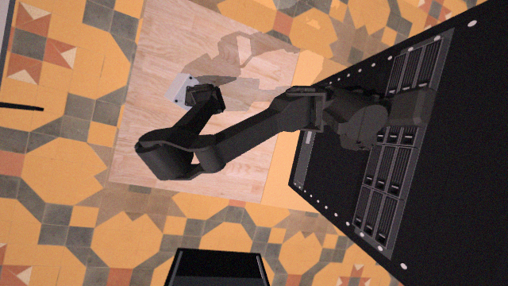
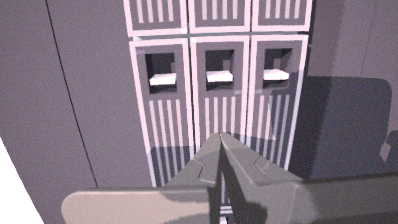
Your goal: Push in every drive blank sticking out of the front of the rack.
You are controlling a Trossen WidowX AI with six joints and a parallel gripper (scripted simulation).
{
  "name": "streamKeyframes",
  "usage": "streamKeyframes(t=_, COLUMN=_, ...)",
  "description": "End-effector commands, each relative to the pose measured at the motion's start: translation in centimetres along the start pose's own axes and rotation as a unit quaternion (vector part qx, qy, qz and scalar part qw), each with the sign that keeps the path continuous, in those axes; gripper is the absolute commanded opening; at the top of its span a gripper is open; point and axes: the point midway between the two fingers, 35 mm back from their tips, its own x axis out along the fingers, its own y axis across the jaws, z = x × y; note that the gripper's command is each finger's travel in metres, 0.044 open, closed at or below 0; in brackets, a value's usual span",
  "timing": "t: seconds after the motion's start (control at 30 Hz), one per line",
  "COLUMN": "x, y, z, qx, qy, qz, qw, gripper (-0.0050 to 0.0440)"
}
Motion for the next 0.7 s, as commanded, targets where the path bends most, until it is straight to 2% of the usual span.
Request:
streamKeyframes(t=0.0, x=0.14, y=1.06, z=0.51, qx=0.008, qy=-0.005, qz=0.011, qw=1.000, gripper=-0.0050)
streamKeyframes(t=0.67, x=0.44, y=1.08, z=0.51, qx=0.008, qy=-0.005, qz=0.011, qw=1.000, gripper=-0.0050)
